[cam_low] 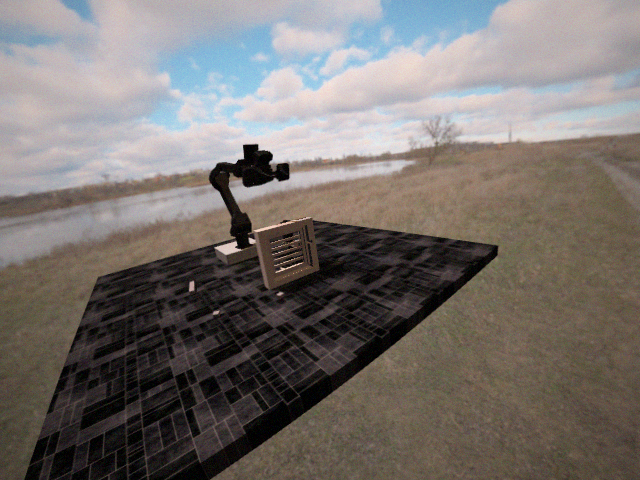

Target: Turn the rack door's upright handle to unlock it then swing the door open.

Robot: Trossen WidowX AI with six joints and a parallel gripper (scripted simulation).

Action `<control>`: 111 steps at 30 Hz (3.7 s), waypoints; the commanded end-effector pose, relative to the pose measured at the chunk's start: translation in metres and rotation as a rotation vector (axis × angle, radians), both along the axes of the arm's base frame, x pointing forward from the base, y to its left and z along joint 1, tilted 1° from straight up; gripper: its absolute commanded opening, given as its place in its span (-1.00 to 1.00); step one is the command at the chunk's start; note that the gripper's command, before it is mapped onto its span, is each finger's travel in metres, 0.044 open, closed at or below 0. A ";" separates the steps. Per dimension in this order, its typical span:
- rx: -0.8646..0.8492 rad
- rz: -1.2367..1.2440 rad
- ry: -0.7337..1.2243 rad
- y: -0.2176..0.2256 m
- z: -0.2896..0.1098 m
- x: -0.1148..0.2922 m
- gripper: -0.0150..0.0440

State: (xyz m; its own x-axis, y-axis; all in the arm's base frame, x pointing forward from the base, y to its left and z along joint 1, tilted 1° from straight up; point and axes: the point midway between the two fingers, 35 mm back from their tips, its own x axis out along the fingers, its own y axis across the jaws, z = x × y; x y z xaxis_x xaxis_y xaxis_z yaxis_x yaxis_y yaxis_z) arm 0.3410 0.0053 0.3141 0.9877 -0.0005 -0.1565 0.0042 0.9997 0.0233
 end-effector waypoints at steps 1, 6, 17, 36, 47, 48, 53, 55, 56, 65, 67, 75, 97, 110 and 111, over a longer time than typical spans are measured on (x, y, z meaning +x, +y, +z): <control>0.012 0.005 0.093 0.002 -0.009 0.009 0.48; 0.022 0.004 0.203 0.003 -0.019 0.017 0.48; 0.043 -0.003 0.445 0.005 -0.042 0.030 0.48; 0.073 -0.032 0.865 0.008 -0.078 0.030 0.48; 0.086 -0.058 1.108 0.009 -0.093 0.021 0.48; 0.086 -0.061 1.130 0.009 -0.094 0.020 0.48; 0.091 -0.076 1.240 0.010 -0.099 0.014 0.48; 0.092 -0.082 1.284 0.010 -0.101 0.011 0.48; 0.092 -0.085 1.306 0.010 -0.101 0.010 0.48; 0.094 -0.094 1.361 0.010 -0.104 0.006 0.48; 0.094 -0.094 1.361 0.010 -0.107 0.007 0.48; 0.094 -0.093 1.362 0.010 -0.119 0.009 0.48; 0.096 -0.091 1.363 0.011 -0.155 0.011 0.48; 0.096 -0.090 1.364 0.011 -0.173 0.010 0.39; 0.096 -0.090 1.364 0.011 -0.173 0.010 0.31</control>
State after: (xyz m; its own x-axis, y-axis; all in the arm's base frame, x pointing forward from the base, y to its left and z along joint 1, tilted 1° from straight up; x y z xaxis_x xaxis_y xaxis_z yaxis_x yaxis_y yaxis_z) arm 0.3510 0.0150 0.1438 0.0489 0.0040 -0.9988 0.1415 0.9899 0.0109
